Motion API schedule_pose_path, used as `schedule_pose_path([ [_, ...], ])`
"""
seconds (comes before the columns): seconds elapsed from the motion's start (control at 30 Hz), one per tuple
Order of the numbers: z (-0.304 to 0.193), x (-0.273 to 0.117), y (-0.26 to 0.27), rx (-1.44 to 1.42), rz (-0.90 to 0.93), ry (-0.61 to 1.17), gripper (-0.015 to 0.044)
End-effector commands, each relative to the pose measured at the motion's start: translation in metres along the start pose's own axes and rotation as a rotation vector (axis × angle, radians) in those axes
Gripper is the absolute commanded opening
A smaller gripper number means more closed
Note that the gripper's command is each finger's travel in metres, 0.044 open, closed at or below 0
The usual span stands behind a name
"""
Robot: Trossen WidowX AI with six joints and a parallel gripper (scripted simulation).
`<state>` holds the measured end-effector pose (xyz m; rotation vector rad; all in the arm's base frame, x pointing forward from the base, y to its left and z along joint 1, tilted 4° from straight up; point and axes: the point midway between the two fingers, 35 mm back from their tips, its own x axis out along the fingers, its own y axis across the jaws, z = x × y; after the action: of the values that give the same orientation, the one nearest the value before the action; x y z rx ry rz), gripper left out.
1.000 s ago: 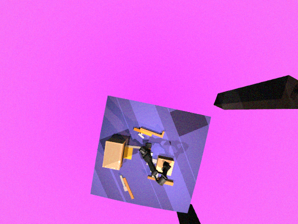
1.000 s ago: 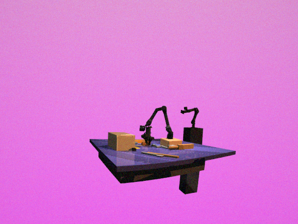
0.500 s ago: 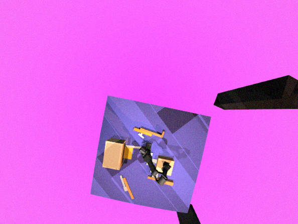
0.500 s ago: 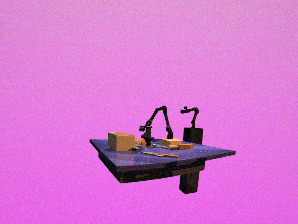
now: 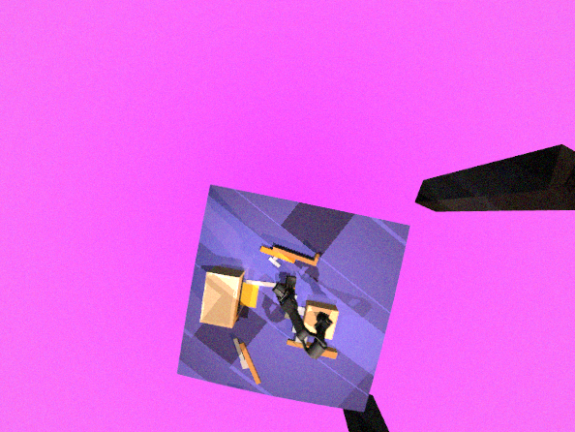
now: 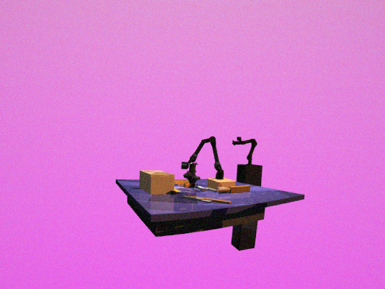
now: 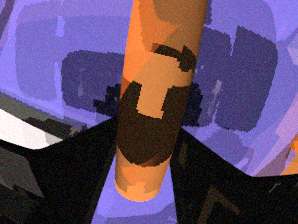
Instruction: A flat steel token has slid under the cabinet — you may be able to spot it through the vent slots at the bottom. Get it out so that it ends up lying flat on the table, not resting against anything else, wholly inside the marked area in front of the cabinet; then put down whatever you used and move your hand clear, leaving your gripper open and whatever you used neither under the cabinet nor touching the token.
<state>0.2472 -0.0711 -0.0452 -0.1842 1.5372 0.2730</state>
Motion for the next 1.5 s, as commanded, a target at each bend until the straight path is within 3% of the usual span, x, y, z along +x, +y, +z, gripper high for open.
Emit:
schedule_pose_path([
  [0.0,0.000,-0.002,0.000,-0.002,-0.004,-0.002,0.0000],
  [1.47,0.058,-0.001,0.001,0.004,-0.004,-0.006,0.0000],
])
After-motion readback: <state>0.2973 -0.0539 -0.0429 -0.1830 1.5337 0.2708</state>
